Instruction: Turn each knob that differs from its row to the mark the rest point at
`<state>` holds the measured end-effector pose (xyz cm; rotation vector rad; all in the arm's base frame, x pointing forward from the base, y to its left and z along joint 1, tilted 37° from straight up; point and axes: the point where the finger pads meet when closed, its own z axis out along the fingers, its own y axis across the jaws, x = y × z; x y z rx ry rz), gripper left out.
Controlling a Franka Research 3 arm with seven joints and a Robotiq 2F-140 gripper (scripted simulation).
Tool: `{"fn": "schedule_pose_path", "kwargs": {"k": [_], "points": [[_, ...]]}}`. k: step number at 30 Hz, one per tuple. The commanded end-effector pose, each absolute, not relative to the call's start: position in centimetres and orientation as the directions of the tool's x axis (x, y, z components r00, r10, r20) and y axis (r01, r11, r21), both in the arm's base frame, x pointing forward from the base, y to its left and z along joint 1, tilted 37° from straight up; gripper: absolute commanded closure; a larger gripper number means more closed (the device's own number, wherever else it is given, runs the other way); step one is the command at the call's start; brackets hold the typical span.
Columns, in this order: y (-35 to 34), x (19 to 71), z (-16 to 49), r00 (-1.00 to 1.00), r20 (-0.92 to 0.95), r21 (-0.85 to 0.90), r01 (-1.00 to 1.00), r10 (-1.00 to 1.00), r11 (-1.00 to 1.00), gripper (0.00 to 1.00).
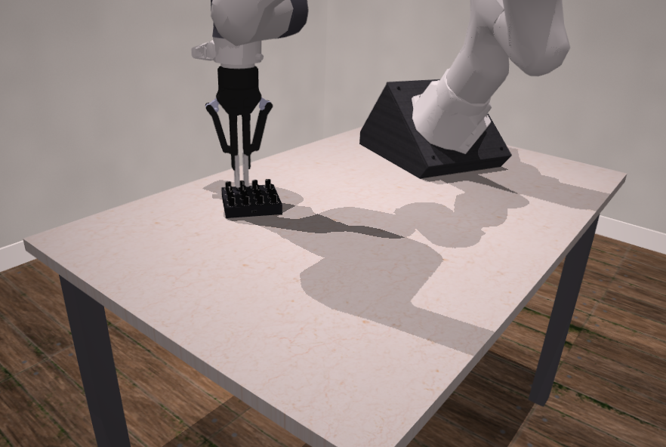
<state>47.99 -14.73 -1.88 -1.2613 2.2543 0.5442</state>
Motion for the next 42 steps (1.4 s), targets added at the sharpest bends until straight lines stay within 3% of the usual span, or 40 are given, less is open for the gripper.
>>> {"fn": "schedule_pose_path", "kwargs": {"k": [1, 24, 42], "points": [[-14.74, 48.09, -1.96, -0.444, -0.595, 0.096, -0.867, -0.670, 0.490, 0.95], [-14.74, 48.09, -1.96, -0.461, -0.593, 0.107, -0.858, -0.660, 0.503, 0.95], [-14.74, 48.09, -1.96, -0.589, -0.569, 0.198, -0.776, -0.574, 0.599, 0.95]]}}
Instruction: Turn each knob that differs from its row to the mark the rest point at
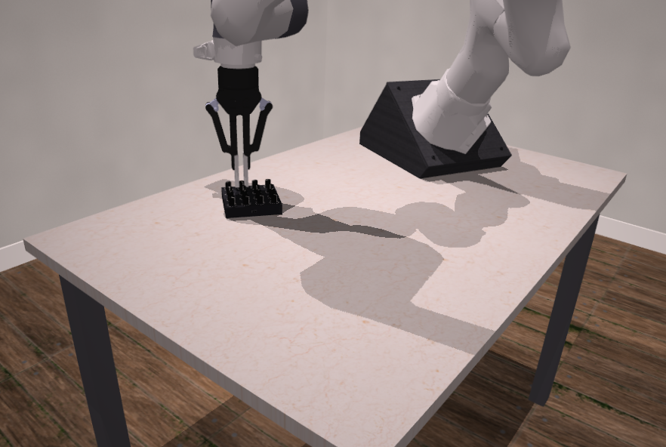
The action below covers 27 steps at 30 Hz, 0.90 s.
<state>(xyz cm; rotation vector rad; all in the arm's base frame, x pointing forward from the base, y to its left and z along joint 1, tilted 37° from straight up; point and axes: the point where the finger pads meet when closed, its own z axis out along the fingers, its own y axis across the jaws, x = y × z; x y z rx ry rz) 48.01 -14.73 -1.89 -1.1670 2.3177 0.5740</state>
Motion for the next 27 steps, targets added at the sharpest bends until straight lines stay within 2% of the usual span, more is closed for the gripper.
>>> {"fn": "schedule_pose_path", "kwargs": {"k": [1, 27], "points": [[-14.74, 48.09, -1.96, -0.601, -0.566, 0.207, -0.766, -0.564, 0.608, 0.95], [-14.74, 48.09, -1.96, -0.854, -0.439, 0.413, -0.468, -0.279, 0.781, 0.95]]}}
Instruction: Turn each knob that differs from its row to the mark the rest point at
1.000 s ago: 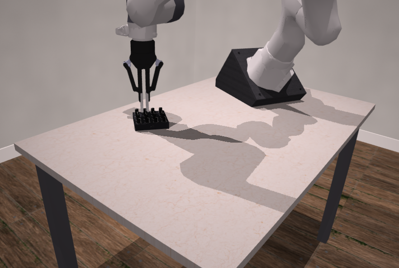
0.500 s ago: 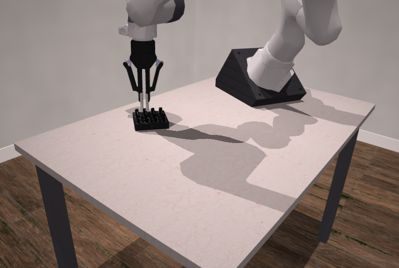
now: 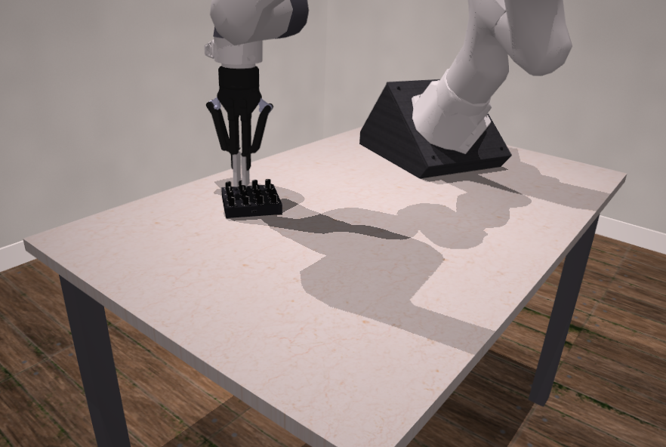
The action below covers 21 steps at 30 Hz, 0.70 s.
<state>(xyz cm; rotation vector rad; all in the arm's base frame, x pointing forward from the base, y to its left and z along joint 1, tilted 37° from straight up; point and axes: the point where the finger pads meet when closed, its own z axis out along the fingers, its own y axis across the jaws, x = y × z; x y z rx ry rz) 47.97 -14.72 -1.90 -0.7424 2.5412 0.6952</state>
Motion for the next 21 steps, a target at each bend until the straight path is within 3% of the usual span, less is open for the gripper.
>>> {"fn": "schedule_pose_path", "kwargs": {"k": [1, 21], "points": [[-14.74, 48.09, -1.96, -0.861, -0.433, 0.420, -0.455, -0.268, 0.785, 0.95], [-14.74, 48.09, -1.96, -0.948, -0.313, 0.516, -0.223, -0.060, 0.827, 0.95]]}}
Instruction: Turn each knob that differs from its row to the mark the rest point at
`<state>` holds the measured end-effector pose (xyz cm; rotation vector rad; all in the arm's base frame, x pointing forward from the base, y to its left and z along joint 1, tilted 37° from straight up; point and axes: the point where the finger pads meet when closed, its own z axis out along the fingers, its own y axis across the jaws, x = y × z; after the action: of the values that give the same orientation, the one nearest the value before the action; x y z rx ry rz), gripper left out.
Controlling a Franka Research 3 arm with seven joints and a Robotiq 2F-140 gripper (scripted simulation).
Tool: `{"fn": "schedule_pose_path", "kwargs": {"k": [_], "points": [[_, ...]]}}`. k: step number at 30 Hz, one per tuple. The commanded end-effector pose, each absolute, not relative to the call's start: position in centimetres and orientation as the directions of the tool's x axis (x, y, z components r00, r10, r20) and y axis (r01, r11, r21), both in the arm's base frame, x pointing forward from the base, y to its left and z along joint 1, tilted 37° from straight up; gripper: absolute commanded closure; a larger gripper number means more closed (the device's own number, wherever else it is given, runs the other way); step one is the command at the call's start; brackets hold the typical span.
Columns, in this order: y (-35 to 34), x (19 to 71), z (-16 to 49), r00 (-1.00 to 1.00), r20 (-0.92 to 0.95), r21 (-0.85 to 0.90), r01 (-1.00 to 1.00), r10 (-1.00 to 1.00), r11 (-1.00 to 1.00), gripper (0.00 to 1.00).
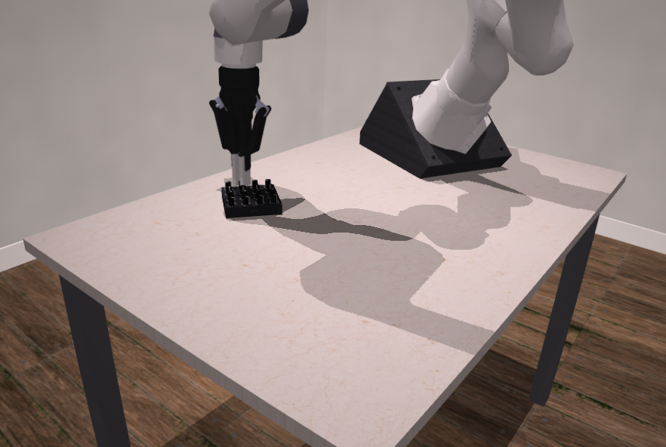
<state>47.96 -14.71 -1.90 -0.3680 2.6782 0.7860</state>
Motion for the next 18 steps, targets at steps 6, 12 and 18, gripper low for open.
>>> {"fn": "schedule_pose_path", "kwargs": {"k": [6, 12, 18], "points": [[-14.74, 48.09, -1.96, -0.967, -0.254, 0.547, -0.117, 0.031, 0.829, 0.95], [-14.74, 48.09, -1.96, -0.973, -0.206, 0.567, -0.033, 0.103, 0.823, 0.95], [-14.74, 48.09, -1.96, -0.973, -0.166, 0.580, 0.034, 0.159, 0.814, 0.95]]}}
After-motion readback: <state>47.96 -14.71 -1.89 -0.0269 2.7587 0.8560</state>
